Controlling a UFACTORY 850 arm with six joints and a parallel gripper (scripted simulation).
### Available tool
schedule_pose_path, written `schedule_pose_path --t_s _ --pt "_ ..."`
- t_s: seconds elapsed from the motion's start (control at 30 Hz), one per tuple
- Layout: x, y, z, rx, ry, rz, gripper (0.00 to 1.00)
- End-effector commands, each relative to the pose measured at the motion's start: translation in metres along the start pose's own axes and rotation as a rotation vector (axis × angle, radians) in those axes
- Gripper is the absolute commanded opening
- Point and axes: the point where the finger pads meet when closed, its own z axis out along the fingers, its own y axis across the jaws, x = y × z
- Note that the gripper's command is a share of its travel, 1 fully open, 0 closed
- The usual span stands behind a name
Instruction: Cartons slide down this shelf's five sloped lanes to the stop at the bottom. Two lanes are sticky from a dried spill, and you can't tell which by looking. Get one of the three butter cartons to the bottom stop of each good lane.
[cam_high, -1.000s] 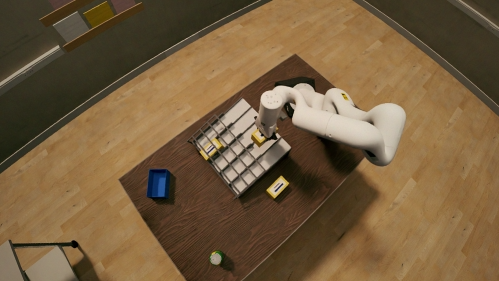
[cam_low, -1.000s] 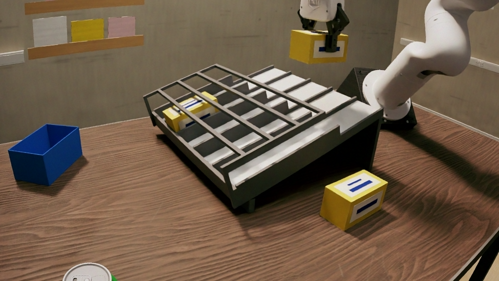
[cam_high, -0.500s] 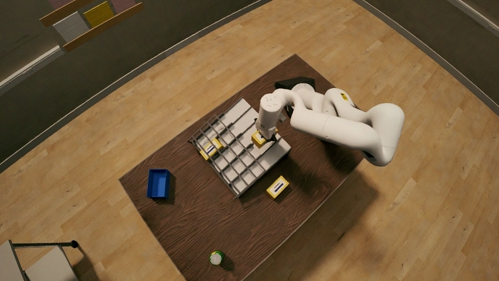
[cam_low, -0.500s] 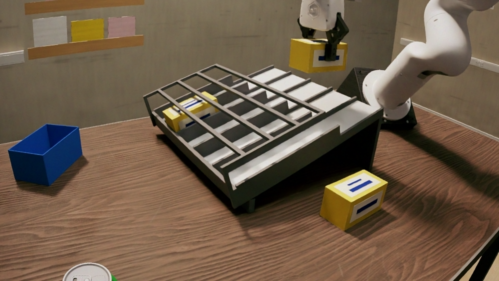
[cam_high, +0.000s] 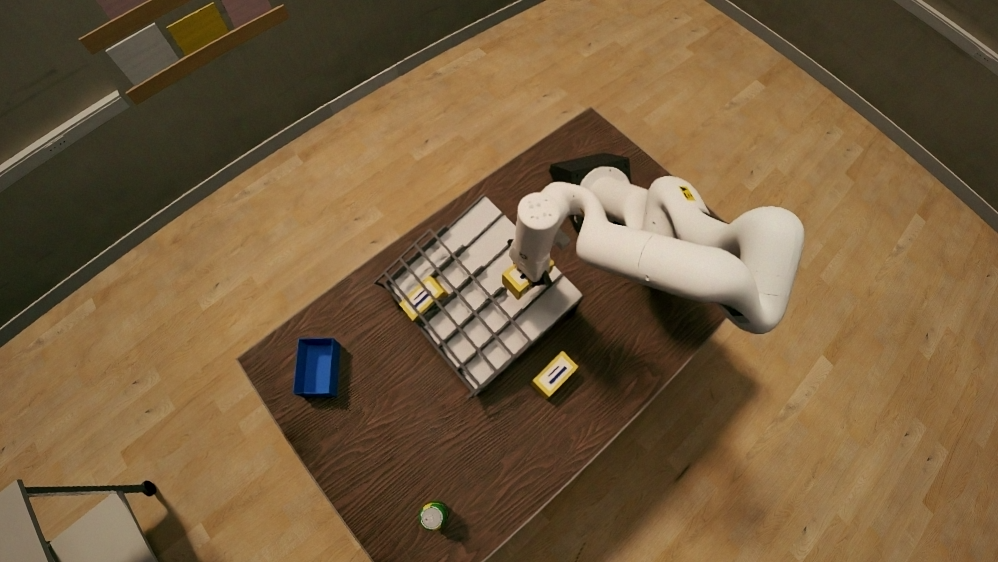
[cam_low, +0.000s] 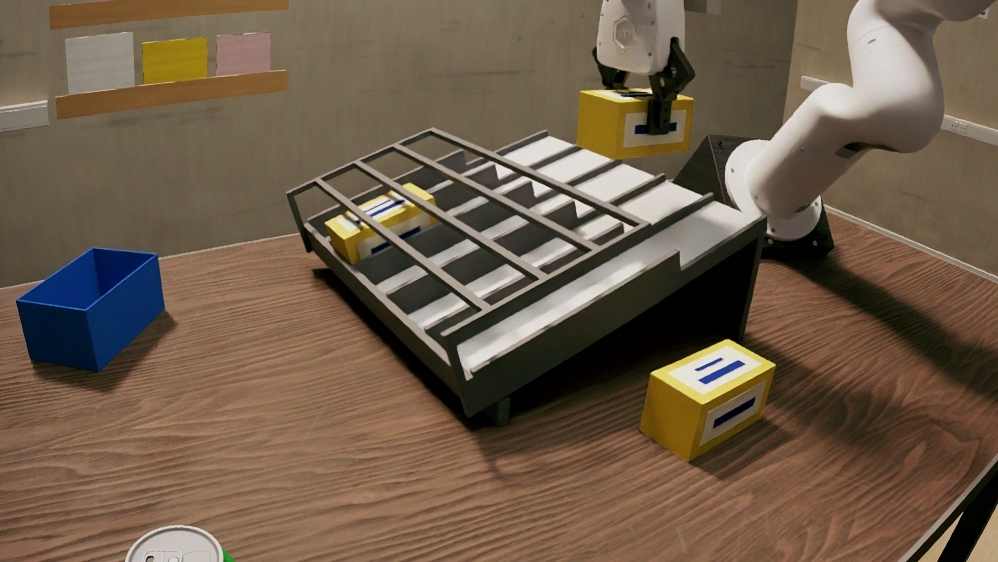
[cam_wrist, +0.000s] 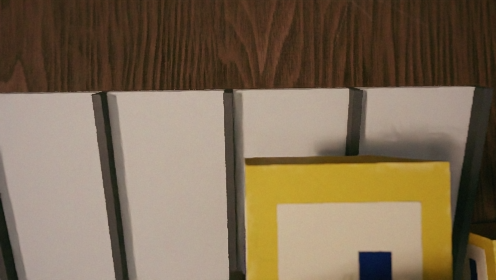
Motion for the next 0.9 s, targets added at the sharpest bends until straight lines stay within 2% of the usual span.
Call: schedule_pose_path --t_s 0.0,0.43,0.47,0.87 --pt "-0.0005 -0.0002 0.0073 -0.001 0.070 0.001 0.00" --pt "-0.0005 -0.0002 0.0073 -0.001 0.070 0.001 0.00" --pt "-0.0011 -0.0002 0.0075 -0.001 0.168 0.000 0.00" --pt "-0.0011 -0.0002 0.0075 -0.001 0.168 0.000 0.00"
